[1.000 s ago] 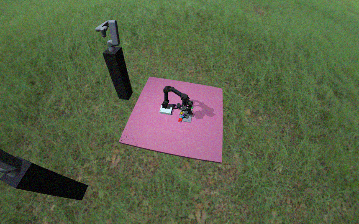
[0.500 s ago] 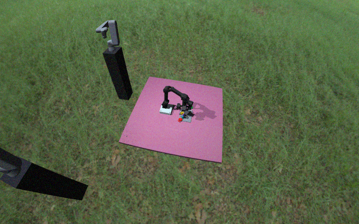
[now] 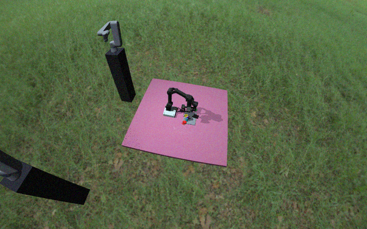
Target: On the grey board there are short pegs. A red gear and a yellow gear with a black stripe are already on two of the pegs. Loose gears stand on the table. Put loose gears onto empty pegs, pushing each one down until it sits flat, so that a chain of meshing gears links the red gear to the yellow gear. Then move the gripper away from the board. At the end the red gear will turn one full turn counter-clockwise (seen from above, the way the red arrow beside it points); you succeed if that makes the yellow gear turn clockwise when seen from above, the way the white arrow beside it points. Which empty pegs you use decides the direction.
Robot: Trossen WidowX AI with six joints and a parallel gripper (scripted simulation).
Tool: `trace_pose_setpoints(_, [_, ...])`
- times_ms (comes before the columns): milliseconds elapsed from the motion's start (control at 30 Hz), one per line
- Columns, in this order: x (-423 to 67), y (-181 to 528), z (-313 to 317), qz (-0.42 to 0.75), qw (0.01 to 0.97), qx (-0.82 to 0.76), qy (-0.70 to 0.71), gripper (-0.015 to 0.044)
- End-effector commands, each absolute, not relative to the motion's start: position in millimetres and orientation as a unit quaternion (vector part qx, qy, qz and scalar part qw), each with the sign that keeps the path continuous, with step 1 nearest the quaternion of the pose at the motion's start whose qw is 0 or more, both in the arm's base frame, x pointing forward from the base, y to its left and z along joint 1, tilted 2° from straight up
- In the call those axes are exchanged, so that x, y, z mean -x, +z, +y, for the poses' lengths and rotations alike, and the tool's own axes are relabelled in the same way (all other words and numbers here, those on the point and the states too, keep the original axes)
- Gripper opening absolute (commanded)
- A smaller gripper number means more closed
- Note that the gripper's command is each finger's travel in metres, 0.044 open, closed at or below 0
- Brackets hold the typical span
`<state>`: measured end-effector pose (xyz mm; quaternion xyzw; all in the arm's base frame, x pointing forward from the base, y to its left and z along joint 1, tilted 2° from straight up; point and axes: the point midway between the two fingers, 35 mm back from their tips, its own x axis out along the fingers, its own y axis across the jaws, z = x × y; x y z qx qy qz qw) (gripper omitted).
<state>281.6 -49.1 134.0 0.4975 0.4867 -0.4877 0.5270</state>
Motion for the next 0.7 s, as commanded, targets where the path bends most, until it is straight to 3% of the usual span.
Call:
trace_pose_setpoints(0, [-288.4, 140.7, -3.4, 0.502, 0.541, -0.489, -0.465, 0.0440])
trace_pose_setpoints(300, [-277.9, 151.5, 111.2, 0.505, 0.532, -0.492, -0.468, 0.0440])
trace_pose_setpoints(667, [-209.6, 162.0, 232.2, 0.493, 0.518, -0.503, -0.485, 0.0440])
